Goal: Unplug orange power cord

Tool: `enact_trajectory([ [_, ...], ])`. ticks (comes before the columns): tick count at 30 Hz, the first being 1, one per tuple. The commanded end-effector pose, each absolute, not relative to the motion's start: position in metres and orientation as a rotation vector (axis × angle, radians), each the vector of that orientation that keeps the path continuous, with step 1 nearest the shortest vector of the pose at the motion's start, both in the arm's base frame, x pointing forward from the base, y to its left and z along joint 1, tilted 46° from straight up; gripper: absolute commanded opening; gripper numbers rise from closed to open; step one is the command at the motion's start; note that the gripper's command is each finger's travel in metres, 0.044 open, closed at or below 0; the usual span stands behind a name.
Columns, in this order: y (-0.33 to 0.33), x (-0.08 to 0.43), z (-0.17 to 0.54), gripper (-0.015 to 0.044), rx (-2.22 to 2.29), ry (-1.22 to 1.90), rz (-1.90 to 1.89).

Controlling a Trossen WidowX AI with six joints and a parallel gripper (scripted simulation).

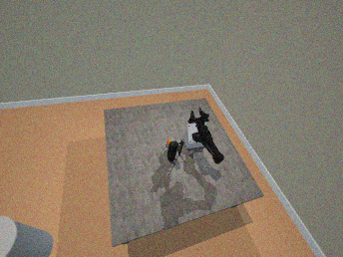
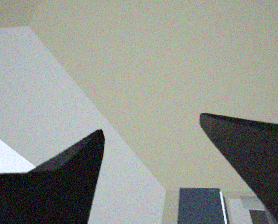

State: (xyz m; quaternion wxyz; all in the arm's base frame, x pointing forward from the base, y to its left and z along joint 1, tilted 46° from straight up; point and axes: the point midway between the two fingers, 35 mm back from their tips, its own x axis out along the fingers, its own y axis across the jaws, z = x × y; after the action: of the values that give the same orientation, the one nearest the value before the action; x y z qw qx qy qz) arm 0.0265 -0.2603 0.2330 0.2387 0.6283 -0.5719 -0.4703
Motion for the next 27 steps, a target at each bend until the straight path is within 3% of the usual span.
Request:
enact_trajectory([
  [1, -0.261, 0.029, 0.231, 0.0374, 1.726, -1.545, -1.299],
  [9, -0.263, 0.118, 0.158, 0.0164, 1.883, -0.550, -1.553],
  [18, -0.196, 0.200, 0.070, 0.0160, 1.942, 0.581, -1.426],
  [27, -0.117, 0.248, 0.028, 0.0160, 1.909, 1.394, -0.952],
])
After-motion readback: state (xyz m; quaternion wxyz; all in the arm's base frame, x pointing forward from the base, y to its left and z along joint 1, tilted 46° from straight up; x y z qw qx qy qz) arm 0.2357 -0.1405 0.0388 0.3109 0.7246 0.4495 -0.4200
